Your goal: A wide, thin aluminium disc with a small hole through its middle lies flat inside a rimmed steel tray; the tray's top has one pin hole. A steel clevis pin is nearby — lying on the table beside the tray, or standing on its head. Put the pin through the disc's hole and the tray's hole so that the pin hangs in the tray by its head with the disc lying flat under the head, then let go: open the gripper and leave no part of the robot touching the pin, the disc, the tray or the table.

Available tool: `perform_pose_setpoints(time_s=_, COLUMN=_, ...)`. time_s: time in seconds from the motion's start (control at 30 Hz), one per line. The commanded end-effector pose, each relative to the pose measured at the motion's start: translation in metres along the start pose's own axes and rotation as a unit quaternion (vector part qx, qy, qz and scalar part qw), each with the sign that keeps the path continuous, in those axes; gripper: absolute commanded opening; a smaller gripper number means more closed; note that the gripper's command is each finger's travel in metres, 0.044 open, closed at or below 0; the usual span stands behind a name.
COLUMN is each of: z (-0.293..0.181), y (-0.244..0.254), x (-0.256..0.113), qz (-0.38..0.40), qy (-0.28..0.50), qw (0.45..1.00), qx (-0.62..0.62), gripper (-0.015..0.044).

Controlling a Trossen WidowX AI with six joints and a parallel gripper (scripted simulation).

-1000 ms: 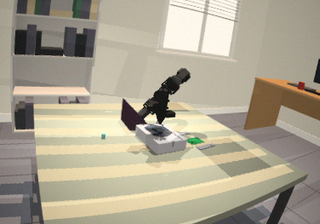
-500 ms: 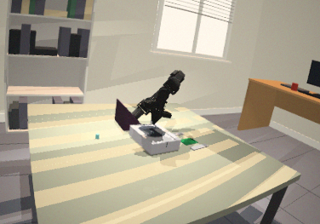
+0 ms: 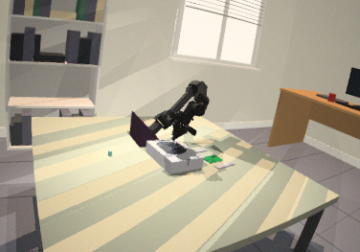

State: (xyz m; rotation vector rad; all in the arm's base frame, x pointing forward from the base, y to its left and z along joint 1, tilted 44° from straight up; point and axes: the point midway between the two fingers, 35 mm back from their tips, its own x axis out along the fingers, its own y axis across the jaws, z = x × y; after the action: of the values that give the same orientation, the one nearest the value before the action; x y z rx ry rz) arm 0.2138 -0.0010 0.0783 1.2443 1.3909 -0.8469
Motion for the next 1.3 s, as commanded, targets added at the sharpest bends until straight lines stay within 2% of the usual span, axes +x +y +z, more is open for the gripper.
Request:
perform_pose_setpoints(time_s=0.0, z=-0.002, y=-0.001, x=0.000, qz=0.001, qy=-0.035, qw=0.999, qx=0.002, gripper=0.0000)
perform_pose_setpoints(time_s=0.97, z=-0.020, y=-0.001, x=0.005, qz=0.005, qy=-0.284, qw=0.959, qx=0.001, gripper=0.0000)
perform_pose_setpoints(time_s=1.27, z=-0.022, y=-0.010, x=0.005, qz=0.005, qy=-0.289, qw=0.957, qx=0.001, gripper=0.0000)
